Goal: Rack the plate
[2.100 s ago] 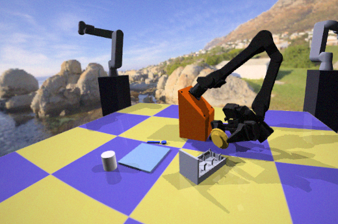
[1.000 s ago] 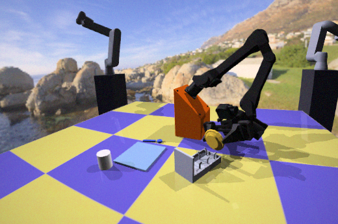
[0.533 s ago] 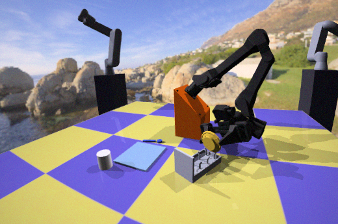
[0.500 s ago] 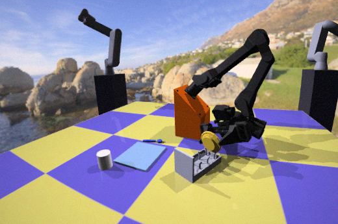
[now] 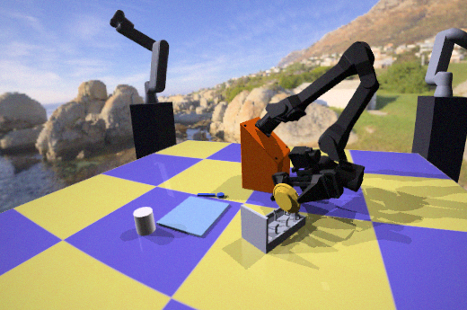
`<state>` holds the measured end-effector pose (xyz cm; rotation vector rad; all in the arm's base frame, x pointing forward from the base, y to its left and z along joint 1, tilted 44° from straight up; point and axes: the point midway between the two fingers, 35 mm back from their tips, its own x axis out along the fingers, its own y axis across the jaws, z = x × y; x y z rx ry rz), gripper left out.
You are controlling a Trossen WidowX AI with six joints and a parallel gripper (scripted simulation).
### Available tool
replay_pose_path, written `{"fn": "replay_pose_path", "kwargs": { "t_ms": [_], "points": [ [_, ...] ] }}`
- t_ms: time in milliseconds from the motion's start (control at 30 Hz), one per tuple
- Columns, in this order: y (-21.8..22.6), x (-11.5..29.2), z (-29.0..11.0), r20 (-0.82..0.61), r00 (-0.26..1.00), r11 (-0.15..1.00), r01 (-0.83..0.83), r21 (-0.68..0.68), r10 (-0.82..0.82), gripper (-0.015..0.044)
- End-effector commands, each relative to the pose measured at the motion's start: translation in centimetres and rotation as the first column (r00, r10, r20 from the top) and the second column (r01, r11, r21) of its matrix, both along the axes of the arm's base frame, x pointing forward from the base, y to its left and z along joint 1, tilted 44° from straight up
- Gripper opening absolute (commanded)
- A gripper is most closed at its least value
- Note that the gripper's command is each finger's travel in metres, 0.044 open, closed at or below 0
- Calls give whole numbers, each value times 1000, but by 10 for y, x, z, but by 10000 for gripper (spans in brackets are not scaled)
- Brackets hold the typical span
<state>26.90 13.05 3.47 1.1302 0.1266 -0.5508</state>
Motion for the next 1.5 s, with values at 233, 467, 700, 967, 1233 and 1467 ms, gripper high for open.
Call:
{"fn": "replay_pose_path", "kwargs": {
  "t_ms": [233, 467, 700, 967, 1233, 1467],
  "points": [
    [5, -1, -14, -16, 1000, 1000, -7, -12, 6, 0],
    [5, -1, -14, -16, 1000, 1000, -7, -12, 6, 0],
    [6, -1, -14, -13, 1000, 1000, -6, -7, 6, 131],
    [6, -1, -14, -13, 1000, 1000, -6, -7, 6, 341],
    [6, -1, -14, -13, 1000, 1000, -6, -7, 6, 400],
    [1, 1, -5, -21, 1000, 1000, -8, -17, 8, 400]
  ]
}}
